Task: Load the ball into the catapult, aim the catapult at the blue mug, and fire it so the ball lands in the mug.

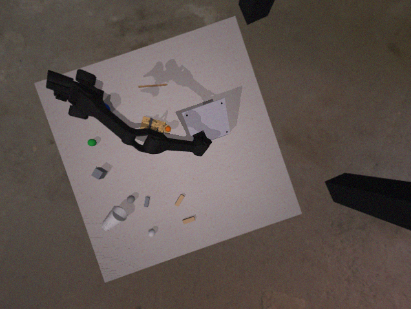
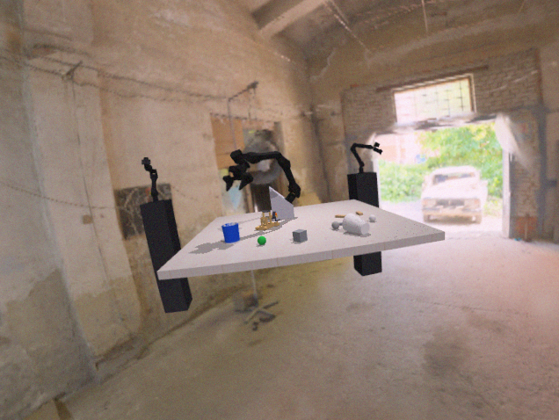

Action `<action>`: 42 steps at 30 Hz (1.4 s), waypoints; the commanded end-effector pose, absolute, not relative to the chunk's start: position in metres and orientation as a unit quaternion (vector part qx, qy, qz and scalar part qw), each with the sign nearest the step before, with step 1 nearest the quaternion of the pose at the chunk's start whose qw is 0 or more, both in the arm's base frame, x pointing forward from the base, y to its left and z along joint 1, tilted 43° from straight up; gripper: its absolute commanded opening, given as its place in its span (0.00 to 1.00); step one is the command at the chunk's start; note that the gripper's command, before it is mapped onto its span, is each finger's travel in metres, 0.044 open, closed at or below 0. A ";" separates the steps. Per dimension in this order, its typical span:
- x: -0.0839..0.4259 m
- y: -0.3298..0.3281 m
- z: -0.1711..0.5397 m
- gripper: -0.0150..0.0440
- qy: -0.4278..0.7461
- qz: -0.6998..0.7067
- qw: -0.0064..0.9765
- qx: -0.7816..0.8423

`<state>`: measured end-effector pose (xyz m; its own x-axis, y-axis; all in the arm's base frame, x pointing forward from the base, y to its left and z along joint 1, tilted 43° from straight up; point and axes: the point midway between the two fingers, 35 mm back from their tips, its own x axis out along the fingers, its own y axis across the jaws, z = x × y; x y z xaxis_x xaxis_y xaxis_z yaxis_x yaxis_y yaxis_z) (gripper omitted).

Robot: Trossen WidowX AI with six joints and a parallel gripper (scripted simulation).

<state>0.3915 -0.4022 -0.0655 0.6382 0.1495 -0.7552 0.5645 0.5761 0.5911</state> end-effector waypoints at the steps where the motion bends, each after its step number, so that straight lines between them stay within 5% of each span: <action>1: 0.392 -0.402 -0.066 1.00 0.402 -0.131 0.791 0.443; 8: 0.392 -0.402 -0.066 1.00 0.402 -0.131 0.791 0.443; 25: 0.392 -0.402 -0.066 0.25 0.402 -0.131 0.791 0.443; 42: 0.393 -0.356 -0.062 0.25 0.473 -0.091 0.799 0.360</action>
